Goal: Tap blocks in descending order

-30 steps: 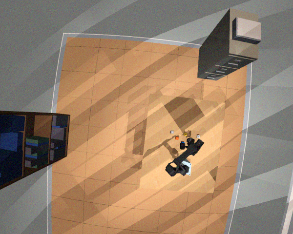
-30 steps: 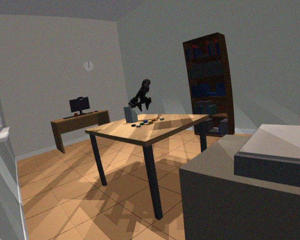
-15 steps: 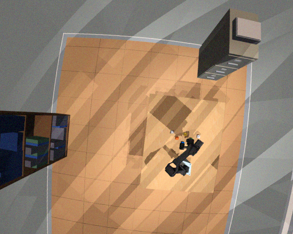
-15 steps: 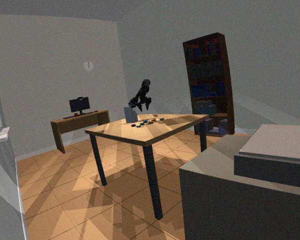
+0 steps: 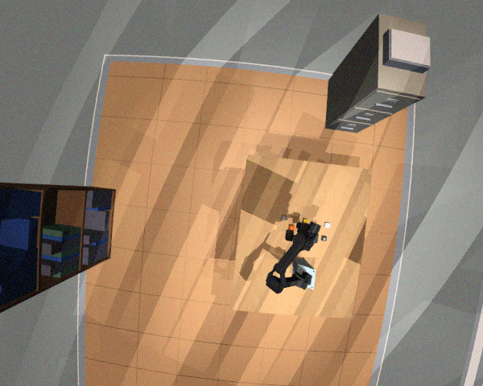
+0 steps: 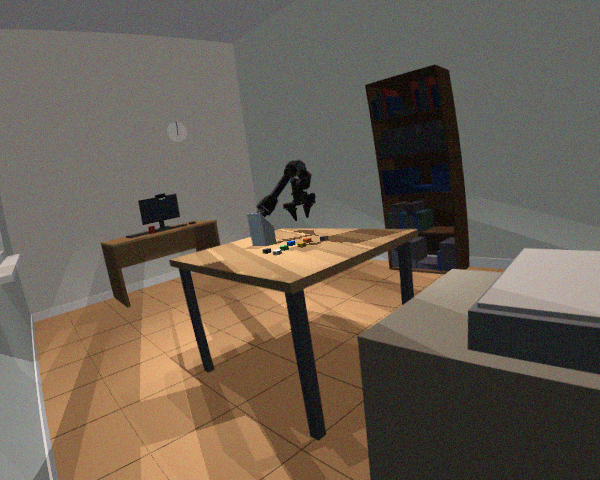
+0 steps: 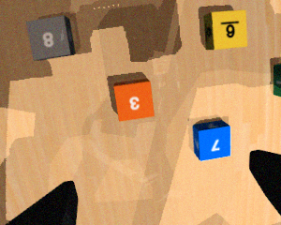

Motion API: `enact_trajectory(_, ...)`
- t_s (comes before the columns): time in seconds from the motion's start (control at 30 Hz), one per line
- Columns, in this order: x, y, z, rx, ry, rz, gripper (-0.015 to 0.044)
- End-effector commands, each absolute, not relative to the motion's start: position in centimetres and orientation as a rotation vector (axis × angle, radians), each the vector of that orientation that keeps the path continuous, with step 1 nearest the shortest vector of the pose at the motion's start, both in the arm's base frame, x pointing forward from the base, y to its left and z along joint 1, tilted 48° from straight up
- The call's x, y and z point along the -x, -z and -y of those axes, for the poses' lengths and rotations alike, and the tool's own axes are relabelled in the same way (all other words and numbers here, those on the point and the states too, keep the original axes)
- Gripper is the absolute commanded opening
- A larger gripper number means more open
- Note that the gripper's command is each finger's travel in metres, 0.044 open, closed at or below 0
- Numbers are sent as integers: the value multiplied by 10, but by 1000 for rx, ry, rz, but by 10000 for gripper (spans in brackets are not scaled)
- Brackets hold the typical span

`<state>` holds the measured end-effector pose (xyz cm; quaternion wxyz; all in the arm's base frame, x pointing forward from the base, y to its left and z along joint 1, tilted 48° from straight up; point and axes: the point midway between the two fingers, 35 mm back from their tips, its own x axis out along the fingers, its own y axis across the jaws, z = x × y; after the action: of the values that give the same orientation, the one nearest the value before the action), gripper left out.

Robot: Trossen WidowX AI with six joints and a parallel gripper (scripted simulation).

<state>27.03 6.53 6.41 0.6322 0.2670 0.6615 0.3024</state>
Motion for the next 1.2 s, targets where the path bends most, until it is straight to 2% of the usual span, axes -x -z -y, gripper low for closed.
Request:
enact_trajectory(0.0,-272,-69,-69,-618,-691,-1514,400)
enact_trajectory(0.53,-274,-70,-70,-618,-691,-1514,400)
enact_trajectory(0.83,-348,-115,-115,-617,-693,-1509,400)
enact_trajectory(1.17,-353,-119,-120,-618,-694,-1509,400)
